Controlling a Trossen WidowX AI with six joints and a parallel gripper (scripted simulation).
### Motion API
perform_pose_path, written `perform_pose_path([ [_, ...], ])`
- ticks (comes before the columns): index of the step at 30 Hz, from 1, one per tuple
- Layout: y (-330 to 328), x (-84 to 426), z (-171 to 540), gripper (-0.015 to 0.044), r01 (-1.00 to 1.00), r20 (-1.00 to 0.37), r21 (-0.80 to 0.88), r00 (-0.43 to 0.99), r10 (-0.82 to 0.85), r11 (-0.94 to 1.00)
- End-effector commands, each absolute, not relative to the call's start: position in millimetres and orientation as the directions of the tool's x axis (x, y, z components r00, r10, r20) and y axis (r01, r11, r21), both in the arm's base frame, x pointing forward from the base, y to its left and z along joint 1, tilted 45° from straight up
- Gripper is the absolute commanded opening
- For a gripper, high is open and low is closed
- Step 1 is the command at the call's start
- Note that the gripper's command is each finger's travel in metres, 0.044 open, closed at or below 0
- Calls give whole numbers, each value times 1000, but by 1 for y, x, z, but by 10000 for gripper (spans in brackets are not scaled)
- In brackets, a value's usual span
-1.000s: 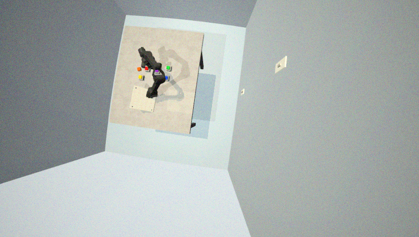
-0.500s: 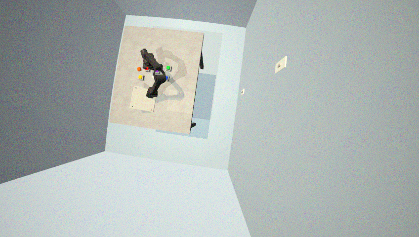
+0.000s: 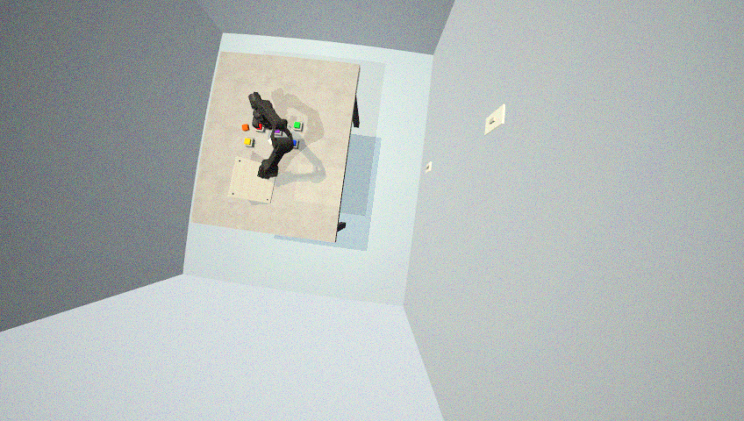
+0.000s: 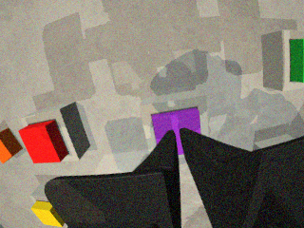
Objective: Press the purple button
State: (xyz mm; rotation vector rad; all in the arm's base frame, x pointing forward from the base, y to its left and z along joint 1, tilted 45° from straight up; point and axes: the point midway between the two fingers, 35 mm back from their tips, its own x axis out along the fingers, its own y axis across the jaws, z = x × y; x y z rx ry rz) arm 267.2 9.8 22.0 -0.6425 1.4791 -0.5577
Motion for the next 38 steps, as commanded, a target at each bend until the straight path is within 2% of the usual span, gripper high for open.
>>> perform_pose_path([
  [1,8,267,22,20,-52,-716,-698,24,-698,714],
  [11,31,266,45,20,-52,-717,-697,24,-697,715],
  [18,90,271,23,204,-149,-731,-679,51,-680,719],
  [25,169,263,-17,388,-107,-741,-670,39,-671,734],
  [26,181,259,-24,400,-99,-740,-671,36,-671,735],
  [31,230,235,-58,400,-60,-732,-680,26,-680,730],
  [38,237,229,-64,400,-52,-730,-683,24,-683,728],
])
